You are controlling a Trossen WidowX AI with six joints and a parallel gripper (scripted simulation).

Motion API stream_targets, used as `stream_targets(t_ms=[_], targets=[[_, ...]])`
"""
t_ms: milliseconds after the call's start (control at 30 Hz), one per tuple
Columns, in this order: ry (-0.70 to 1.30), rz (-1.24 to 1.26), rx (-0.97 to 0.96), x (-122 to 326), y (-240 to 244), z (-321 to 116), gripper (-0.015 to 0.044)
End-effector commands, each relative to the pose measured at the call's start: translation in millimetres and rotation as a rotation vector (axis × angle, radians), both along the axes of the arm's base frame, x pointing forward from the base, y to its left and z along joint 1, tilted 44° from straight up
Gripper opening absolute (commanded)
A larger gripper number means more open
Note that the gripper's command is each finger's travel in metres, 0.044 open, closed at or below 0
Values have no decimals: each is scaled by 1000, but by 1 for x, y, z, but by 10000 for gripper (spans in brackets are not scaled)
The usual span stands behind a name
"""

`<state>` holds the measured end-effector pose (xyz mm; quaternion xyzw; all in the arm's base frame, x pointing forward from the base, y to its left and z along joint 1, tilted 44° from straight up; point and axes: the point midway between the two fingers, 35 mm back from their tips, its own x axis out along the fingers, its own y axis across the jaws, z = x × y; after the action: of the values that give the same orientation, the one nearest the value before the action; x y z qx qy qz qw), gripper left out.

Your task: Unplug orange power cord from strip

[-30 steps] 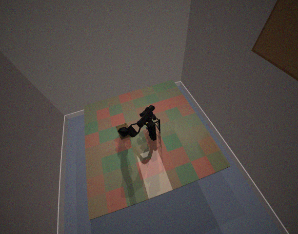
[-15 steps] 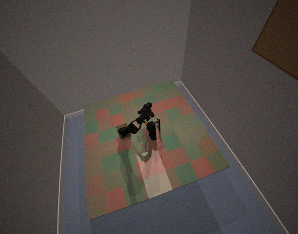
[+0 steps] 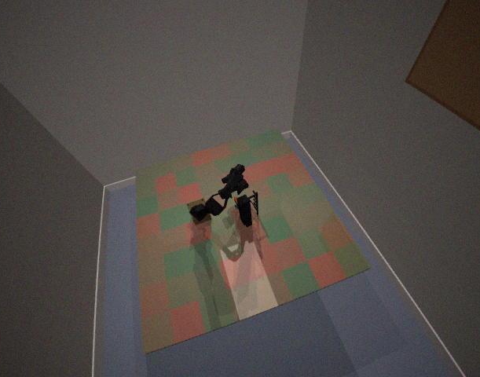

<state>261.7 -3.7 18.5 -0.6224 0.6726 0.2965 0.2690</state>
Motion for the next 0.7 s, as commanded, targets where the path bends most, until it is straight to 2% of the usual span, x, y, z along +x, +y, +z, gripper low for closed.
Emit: stream_targets(t_ms=[0, 133, 267, 667], targets=[[3, 3, 1, -1, 0, 0, 341], [2, 4, 5, 1, 20, -12, 440], [2, 3, 5, 0, 51, -31, 440], [2, 3, 5, 0, 53, -32, 440]])
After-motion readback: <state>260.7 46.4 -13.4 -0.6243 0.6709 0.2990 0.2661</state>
